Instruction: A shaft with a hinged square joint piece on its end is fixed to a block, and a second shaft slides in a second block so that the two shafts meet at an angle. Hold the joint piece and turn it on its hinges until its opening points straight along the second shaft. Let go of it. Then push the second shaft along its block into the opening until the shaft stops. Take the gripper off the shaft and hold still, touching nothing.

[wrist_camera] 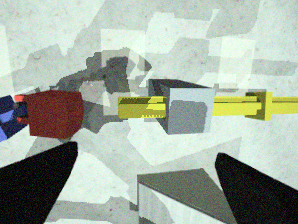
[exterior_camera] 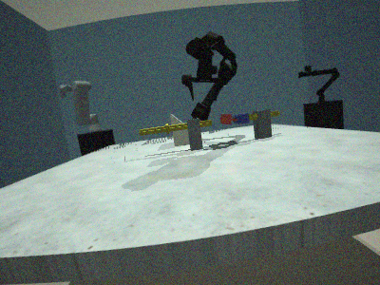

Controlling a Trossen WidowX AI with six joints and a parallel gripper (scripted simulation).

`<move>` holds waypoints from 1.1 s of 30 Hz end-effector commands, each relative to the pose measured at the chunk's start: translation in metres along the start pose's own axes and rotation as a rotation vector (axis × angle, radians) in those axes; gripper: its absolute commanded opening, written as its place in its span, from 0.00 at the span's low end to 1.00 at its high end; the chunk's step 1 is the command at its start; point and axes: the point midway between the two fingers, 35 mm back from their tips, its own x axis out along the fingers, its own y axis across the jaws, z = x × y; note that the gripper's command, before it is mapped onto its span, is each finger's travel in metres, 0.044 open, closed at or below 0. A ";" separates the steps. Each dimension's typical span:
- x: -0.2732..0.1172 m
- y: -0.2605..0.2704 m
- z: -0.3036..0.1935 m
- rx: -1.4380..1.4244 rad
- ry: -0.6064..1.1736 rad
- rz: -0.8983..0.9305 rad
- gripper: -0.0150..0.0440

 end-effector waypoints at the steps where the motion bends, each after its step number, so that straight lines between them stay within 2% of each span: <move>1: 0.002 -0.001 -0.001 0.094 0.008 -0.005 1.00; 33: 0.010 0.001 0.000 1.030 0.028 -0.038 1.00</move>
